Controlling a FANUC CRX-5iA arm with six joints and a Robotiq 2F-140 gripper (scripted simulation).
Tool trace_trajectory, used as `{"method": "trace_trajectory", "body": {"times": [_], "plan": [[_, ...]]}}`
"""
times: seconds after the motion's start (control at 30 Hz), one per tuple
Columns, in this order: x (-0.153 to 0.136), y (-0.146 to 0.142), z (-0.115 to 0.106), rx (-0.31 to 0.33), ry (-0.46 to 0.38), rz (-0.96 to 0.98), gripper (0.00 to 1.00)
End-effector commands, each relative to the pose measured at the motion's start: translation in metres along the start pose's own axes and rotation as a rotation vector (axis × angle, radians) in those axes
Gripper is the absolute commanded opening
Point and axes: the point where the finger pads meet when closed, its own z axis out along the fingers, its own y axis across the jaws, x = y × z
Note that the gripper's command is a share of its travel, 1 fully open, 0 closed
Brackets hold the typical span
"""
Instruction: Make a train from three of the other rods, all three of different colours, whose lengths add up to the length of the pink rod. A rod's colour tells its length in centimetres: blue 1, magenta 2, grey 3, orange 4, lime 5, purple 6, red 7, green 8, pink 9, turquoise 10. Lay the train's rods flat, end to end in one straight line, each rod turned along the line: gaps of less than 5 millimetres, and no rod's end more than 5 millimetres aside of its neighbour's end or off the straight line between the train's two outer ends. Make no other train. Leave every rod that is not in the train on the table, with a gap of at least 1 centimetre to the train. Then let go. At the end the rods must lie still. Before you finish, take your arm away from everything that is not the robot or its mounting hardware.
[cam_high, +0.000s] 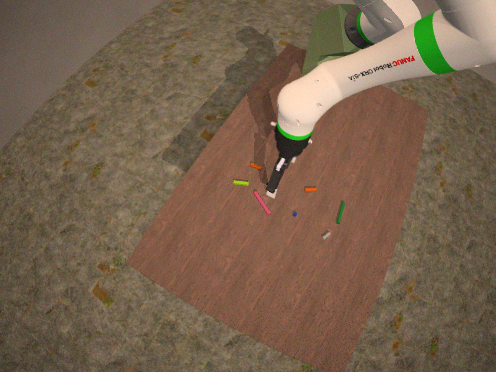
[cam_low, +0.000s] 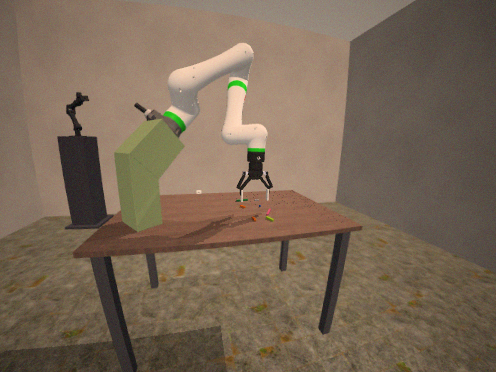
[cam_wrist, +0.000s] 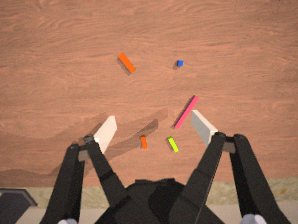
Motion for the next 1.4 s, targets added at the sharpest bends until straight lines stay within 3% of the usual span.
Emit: {"method": "trace_trajectory", "body": {"times": [0.0,1.37], "plan": [[-0.0002,0.0001,-0.0001,0.000,0.000,0.000,1.00],[0.0038,0.0044,0.0003,0.001,0.001,0.040,1.00]]}}
